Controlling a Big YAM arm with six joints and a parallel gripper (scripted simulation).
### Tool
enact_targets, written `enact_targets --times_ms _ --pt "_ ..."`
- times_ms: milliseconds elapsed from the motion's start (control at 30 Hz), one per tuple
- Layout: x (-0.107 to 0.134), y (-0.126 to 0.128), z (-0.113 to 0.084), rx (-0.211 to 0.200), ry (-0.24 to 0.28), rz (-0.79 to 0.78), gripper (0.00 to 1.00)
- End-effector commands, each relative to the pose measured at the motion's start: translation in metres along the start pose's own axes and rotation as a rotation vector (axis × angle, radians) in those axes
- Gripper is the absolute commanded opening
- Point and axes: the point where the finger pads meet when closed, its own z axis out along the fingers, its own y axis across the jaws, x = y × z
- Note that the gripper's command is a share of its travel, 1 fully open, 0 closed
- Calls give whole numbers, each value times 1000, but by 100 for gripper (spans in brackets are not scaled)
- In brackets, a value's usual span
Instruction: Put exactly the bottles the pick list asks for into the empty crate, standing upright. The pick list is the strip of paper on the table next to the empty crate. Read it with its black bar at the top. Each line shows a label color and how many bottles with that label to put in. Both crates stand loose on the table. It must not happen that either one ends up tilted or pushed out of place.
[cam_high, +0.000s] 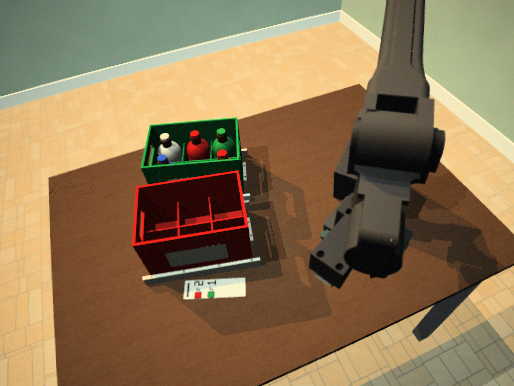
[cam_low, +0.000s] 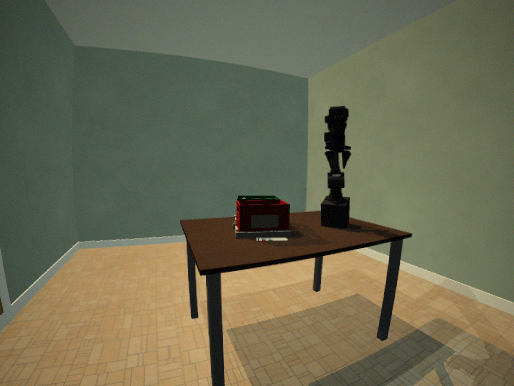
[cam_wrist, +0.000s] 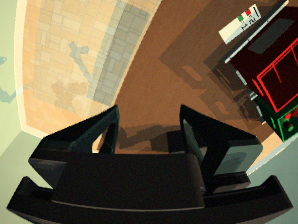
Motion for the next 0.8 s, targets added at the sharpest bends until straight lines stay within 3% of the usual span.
enact_targets --times_ms 0,133,200,767 --pt "-14 -2 -20 -19 -46 6 61" --pt "-14 -2 -20 -19 -45 6 61" --pt "-12 -11 9 -1 -1 -64 61" --pt "-49 -70 39 1 -8 -485 61"
